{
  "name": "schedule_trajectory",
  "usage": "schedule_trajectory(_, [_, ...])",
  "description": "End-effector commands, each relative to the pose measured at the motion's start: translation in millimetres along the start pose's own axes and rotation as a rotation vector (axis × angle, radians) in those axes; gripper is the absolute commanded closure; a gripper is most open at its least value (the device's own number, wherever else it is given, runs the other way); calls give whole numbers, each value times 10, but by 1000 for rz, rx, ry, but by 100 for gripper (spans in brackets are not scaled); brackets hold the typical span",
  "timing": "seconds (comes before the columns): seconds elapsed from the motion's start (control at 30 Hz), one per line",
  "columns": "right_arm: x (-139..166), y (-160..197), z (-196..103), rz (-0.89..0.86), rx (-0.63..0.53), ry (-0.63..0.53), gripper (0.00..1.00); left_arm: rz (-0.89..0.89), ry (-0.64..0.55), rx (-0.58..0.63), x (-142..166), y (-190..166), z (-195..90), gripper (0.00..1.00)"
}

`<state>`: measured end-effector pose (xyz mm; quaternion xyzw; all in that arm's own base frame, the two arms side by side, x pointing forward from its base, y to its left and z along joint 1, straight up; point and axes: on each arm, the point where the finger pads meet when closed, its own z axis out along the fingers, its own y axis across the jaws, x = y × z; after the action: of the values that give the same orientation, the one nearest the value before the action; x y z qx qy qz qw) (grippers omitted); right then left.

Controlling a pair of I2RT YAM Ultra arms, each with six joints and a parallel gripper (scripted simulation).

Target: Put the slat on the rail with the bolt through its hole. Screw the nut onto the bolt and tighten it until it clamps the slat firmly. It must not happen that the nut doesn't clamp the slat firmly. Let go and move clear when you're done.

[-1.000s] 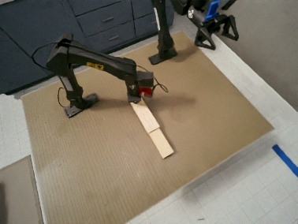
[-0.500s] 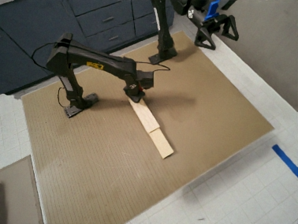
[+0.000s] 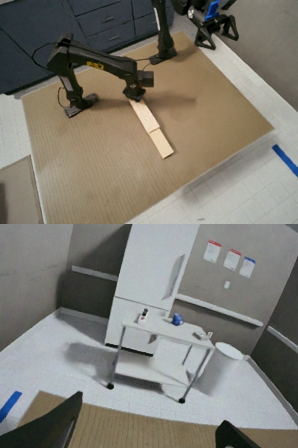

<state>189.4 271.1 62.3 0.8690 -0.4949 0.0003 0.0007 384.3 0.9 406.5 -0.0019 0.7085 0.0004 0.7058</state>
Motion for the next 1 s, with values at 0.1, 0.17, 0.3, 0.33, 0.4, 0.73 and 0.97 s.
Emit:
schedule_trajectory(0.1, [-48, -24, -48, -41, 1, -1, 66, 0, -12, 0, -46, 0, -10, 0])
schedule_trajectory(0.17, [-48, -24, -48, -41, 1, -1, 66, 0, -12, 0, -46, 0, -10, 0])
schedule_trajectory(0.3, [-48, -24, -48, -41, 1, -1, 66, 0, -12, 0, -46, 0, -10, 0])
schedule_trajectory(0.33, [-48, -24, -48, -39, 1, -1, 66, 0, -12, 0, -46, 0, -10, 0])
schedule_trajectory(0.4, [-48, -24, -48, -39, 1, -1, 66, 0, -12, 0, -46, 0, -10, 0])
schedule_trajectory(0.73, [-28, -31, -14, -27, 2, -2, 66, 0, -12, 0, -46, 0, -10, 0])
schedule_trajectory(0.97, [-29, -32, 5, -27, 3, -2, 66, 0, -12, 0, -46, 0, -10, 0])
